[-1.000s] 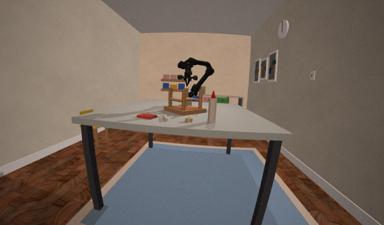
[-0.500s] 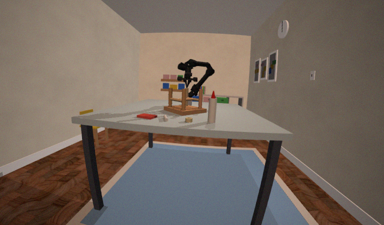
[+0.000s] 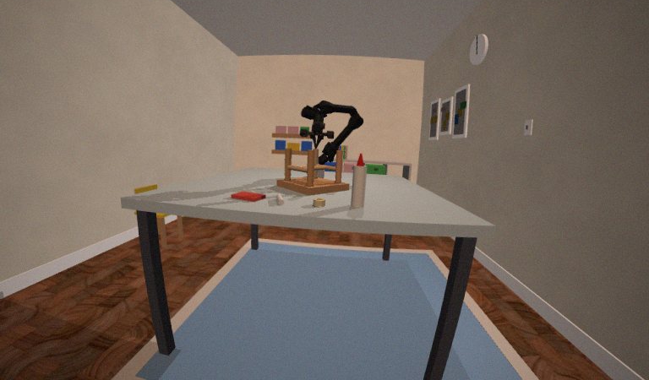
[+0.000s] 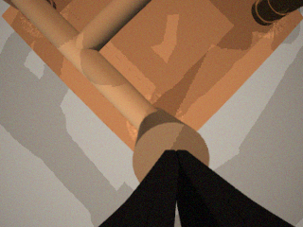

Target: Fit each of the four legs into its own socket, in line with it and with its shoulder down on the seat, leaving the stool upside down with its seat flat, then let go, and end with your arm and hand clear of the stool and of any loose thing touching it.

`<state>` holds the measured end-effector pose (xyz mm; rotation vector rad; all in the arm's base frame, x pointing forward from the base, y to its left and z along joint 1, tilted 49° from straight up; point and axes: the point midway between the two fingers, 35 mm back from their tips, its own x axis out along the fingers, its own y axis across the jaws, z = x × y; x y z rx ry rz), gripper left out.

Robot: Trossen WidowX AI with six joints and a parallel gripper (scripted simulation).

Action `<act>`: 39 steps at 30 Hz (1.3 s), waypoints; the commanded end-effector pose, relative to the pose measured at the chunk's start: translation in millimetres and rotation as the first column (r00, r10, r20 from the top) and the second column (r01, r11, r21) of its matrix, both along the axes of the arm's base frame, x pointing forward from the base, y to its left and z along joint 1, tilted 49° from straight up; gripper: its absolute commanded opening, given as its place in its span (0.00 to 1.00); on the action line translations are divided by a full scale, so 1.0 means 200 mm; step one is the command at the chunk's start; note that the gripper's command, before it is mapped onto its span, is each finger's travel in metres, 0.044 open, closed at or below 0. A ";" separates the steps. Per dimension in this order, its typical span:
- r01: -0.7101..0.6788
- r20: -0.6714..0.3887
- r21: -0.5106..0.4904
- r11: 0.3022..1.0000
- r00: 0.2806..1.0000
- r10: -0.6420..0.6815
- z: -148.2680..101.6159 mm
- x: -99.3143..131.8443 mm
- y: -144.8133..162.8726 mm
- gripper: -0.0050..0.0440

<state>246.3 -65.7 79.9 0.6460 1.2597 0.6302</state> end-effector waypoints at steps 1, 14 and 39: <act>-0.021 -0.021 0.020 1.000 1.000 0.022 -0.06 -0.01 0.07 0.10; -0.022 -0.021 0.020 1.000 1.000 0.022 -0.08 -0.01 0.09 0.10; -0.022 -0.021 0.020 1.000 1.000 0.022 -0.08 -0.01 0.10 0.10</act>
